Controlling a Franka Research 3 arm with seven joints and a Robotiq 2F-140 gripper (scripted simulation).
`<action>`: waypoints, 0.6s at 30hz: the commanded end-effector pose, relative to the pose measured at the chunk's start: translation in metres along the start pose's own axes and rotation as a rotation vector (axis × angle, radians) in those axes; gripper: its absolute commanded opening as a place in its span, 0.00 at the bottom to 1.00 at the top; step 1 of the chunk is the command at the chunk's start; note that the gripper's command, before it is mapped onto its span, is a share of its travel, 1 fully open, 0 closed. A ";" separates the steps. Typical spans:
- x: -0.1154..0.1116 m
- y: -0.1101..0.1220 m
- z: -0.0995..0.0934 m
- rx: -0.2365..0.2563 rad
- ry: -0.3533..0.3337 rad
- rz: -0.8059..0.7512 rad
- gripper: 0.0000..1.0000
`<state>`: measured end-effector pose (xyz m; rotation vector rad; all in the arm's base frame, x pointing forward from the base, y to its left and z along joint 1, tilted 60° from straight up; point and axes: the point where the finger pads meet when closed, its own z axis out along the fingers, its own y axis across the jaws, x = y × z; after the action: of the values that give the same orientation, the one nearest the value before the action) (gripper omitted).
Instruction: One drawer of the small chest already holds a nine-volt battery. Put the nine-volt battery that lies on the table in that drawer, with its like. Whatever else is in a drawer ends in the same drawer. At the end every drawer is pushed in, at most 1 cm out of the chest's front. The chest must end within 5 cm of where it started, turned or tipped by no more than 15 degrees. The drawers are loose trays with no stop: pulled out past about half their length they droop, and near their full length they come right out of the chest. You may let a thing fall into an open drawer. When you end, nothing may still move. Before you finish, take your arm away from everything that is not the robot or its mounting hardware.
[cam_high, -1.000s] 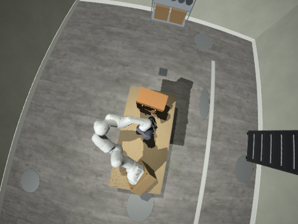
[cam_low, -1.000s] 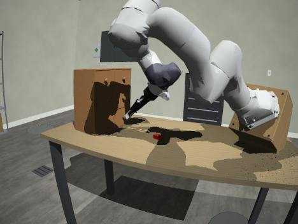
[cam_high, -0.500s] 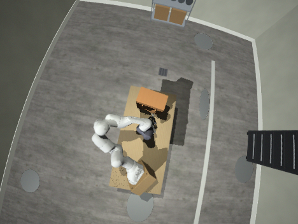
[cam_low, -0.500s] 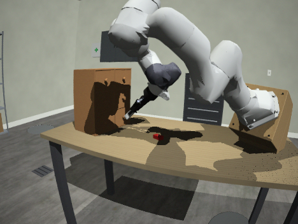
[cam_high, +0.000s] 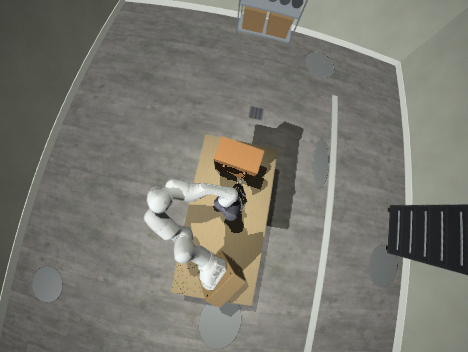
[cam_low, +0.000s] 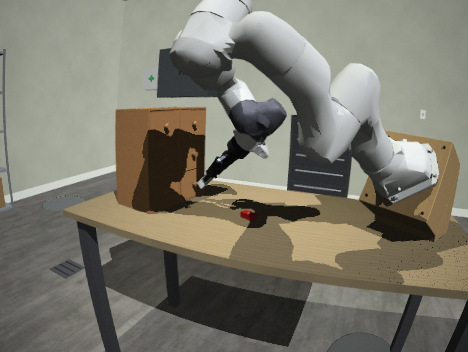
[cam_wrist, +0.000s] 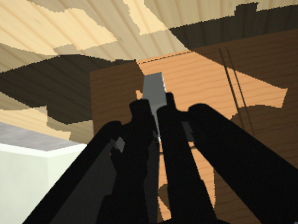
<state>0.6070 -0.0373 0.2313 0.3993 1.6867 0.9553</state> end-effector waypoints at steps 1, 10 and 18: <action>0.002 0.000 -0.003 0.000 -0.004 0.001 0.00; 0.029 0.000 -0.030 0.000 -0.004 0.001 0.00; 0.029 0.000 -0.034 0.000 -0.004 0.001 0.00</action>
<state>0.5667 -0.0305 0.2112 0.4231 1.6915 0.9624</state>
